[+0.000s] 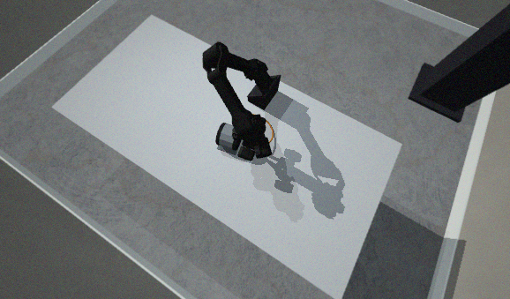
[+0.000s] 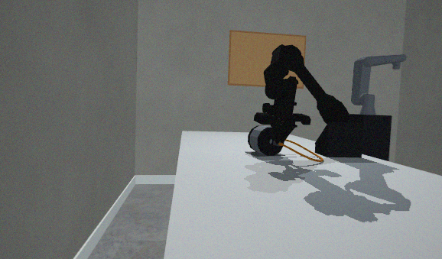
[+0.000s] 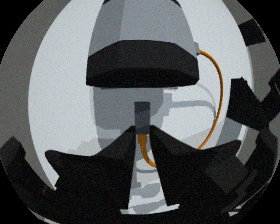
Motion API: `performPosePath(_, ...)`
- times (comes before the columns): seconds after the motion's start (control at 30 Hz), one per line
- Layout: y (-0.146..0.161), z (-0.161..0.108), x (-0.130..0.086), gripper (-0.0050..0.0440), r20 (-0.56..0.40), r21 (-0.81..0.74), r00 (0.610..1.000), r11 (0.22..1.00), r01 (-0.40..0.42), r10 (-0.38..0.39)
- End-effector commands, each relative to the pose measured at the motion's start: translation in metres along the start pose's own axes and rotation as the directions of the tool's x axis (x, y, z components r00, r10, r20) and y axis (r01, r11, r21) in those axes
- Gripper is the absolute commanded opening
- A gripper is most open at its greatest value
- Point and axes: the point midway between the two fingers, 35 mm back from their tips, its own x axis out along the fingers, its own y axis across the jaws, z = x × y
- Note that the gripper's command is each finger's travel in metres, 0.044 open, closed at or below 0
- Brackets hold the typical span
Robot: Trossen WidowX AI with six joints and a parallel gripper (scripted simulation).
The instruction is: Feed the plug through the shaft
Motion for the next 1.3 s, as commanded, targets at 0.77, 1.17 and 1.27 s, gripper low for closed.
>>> performPosePath(0.77,0.000,0.007,0.000,0.0000,0.000,0.004,1.000,1.000,-0.005,0.005)
performPosePath(1.17,0.000,0.020,0.002,0.0000,0.000,0.004,1.000,1.000,-0.005,0.005)
performPosePath(1.27,0.000,0.020,0.002,0.0000,0.000,0.004,1.000,1.000,-0.005,0.005)
